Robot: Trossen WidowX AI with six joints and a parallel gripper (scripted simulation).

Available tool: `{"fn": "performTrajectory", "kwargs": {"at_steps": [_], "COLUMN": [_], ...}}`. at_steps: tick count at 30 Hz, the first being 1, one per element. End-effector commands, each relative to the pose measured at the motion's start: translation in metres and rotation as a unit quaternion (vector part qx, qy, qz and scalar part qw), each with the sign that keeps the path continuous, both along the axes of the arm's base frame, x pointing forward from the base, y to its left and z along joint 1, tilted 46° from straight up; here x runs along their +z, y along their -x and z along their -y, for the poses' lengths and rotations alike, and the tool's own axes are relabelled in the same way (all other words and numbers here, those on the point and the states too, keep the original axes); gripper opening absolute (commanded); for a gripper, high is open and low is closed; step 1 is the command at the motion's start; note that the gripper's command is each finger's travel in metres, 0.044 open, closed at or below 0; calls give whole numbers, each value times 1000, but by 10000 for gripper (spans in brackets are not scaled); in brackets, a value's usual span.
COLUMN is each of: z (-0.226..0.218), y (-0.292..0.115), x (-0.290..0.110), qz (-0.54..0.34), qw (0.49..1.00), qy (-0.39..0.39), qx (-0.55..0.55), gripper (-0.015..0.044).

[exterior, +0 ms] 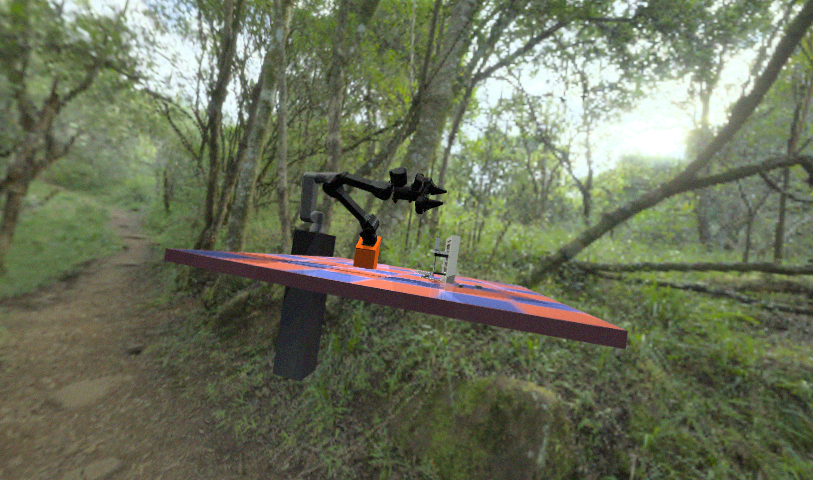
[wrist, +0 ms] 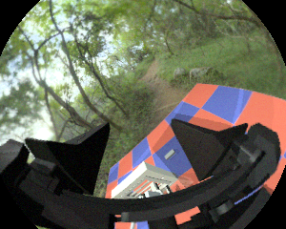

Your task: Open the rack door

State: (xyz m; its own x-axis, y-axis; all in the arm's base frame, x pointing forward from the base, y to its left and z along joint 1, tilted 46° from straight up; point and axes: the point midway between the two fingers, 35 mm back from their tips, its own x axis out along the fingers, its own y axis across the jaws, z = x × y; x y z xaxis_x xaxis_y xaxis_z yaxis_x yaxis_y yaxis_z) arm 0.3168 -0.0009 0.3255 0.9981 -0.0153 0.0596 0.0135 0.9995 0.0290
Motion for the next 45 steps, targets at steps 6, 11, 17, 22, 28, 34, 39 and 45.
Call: {"fn": "performTrajectory", "kwargs": {"at_steps": [6,11,17,22,28,34,39,45], "z": [-2,-6,-11,-15,-20,-26,-30,-33], "y": [-16,-29,-41,-47,-50,-49,-46,-41], "x": [-18,-39,-65,-86,-109,-130,-145,-160], "qz": [-65,-136,-219,-286,-361,-430,-483,-538], "qw": [998,990,975,957,929,897,866,824], "qy": [-10,-16,-14,-5,13,40,69,110], "qx": [-10,-22,-40,-56,-77,-97,-115,-137], "gripper": [297,297,297,297,297,297,297,297]}}
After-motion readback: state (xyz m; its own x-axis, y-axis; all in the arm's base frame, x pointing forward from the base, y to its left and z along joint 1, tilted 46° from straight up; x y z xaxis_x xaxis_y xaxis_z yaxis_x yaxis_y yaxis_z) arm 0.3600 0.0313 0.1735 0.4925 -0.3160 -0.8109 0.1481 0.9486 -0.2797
